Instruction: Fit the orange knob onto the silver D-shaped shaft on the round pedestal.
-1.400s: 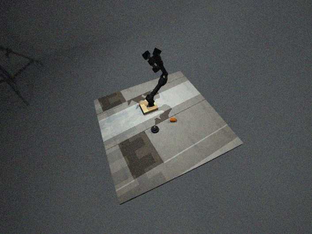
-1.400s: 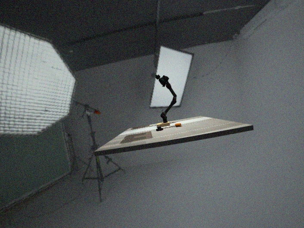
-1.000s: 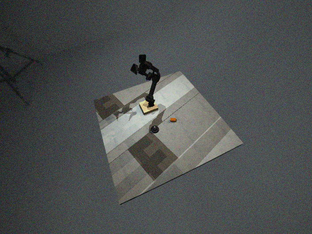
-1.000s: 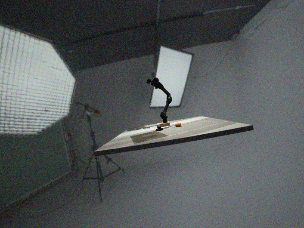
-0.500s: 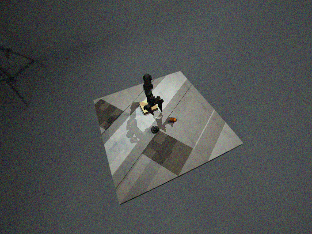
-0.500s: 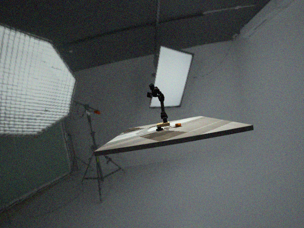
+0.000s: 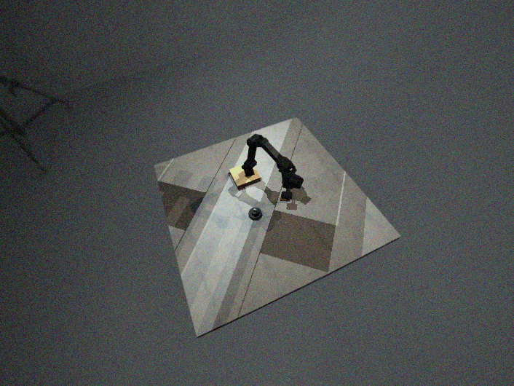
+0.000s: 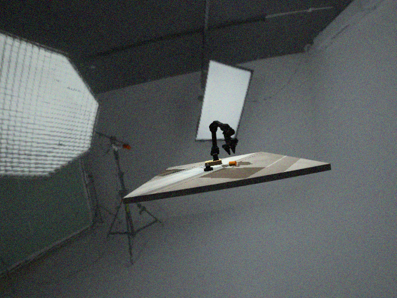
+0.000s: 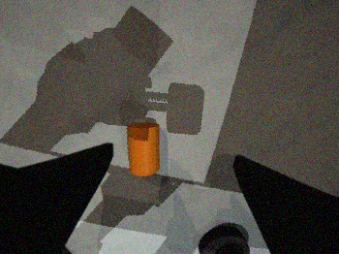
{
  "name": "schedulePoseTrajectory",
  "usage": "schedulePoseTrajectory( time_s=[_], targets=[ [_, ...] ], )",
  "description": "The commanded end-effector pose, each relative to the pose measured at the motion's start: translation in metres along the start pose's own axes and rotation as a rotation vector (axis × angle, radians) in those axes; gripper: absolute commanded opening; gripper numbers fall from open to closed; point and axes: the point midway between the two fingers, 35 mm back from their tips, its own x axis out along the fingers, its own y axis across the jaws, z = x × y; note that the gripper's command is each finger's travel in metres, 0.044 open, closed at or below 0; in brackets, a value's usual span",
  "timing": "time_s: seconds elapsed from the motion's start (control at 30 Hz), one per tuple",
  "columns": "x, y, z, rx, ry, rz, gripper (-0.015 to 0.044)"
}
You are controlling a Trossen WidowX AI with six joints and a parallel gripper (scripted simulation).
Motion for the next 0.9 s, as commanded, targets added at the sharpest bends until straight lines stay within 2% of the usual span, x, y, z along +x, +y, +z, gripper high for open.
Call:
schedulePoseTrajectory(
  time_s=[0.0, 0.13, 0.3, 0.87],
  targets=[
    [0.027, 0.031, -0.007, -0.093, 0.125, 0.041, 0.044],
    [0.029, 0.032, -0.007, -0.098, 0.131, 0.043, 0.044],
    [0.051, 0.032, -0.014, -0.098, 0.132, 0.043, 0.044],
    [0.072, 0.033, -0.016, -0.098, 0.132, 0.043, 0.044]
  ],
)
